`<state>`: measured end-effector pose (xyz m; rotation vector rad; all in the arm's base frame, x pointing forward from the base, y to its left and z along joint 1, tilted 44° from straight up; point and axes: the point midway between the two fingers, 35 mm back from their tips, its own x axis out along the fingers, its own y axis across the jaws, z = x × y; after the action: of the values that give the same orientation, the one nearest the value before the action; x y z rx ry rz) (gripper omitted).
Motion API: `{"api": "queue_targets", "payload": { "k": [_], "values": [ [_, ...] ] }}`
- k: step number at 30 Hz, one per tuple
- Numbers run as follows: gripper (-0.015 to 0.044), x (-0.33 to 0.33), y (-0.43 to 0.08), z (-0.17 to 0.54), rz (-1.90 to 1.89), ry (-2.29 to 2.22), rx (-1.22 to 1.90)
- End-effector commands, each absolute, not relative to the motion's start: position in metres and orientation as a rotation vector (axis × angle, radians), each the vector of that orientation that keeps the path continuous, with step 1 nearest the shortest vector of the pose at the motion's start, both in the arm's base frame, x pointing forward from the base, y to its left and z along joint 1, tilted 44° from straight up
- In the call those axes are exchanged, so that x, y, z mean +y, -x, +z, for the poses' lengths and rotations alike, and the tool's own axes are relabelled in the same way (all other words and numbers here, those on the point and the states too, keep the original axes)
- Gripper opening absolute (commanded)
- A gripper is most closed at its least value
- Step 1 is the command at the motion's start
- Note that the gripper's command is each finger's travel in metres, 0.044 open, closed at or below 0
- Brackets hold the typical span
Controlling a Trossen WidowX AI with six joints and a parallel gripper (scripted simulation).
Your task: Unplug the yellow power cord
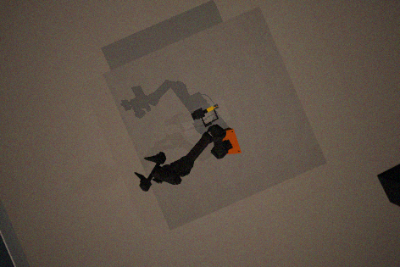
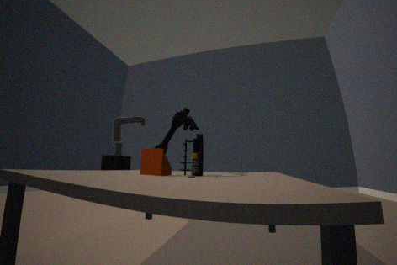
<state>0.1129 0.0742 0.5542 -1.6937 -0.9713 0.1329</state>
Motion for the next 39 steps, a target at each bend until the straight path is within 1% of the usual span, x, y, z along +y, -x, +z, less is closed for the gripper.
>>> {"api": "queue_targets", "payload": {
  "k": [1, 9, 19, 29, 33, 39],
  "values": [
    [0.0374, 0.075, -0.113, 0.554, 0.132, 1.693, -0.971],
    [0.0164, 0.093, -0.101, 0.558, 0.104, 1.67, -0.96],
    [0.016, 0.133, -0.094, 0.555, 0.099, 1.649, -0.923],
    [0.016, 0.176, -0.109, 0.539, 0.151, 1.637, -0.858],
    [0.016, 0.196, -0.125, 0.526, 0.197, 1.628, -0.805],
    [0.016, 0.227, -0.174, 0.487, 0.313, 1.588, -0.632]
  ]
}}
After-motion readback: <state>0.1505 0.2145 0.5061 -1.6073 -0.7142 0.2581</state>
